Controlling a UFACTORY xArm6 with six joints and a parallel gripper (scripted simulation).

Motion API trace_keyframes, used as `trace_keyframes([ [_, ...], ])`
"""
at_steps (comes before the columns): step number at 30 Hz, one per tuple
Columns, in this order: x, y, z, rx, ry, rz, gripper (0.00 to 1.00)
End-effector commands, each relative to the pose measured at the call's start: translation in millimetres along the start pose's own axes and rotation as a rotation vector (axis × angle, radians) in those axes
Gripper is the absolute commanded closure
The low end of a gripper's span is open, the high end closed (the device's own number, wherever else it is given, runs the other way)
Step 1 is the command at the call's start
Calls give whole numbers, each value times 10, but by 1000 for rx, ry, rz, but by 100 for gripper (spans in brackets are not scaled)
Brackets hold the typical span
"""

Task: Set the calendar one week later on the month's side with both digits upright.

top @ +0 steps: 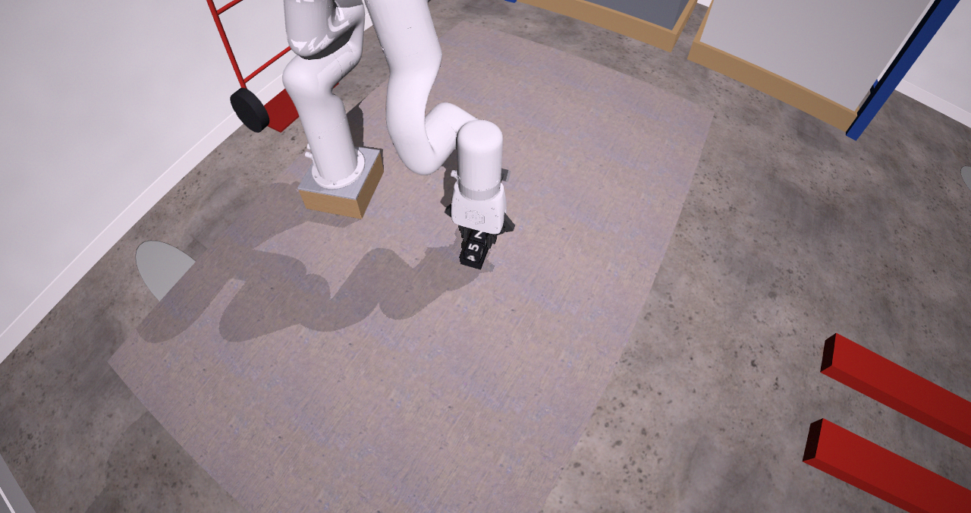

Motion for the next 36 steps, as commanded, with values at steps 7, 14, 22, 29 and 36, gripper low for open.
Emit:
trace_keyframes([
  [7, 11, 4, -9, -1, 3, 0, 51],
  [14, 11, 4, -58, -1, 3, 0, 51],
  [22, 10, 4, -283, -1, 3, 0, 51],
  [29, 9, 3, -668, -1, 3, 0, 51],
  [36, 8, 3, -891, -1, 3, 0, 51],
])
Point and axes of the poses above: the point where the finger pads meet when closed, its own z axis out along the fingers, its own x axis across the jaws, y = z × x, the point moved 6 cm from there along -z, back along the fingers, and after that the axes turned 11 degrees about -z, right-handed, at the moved point
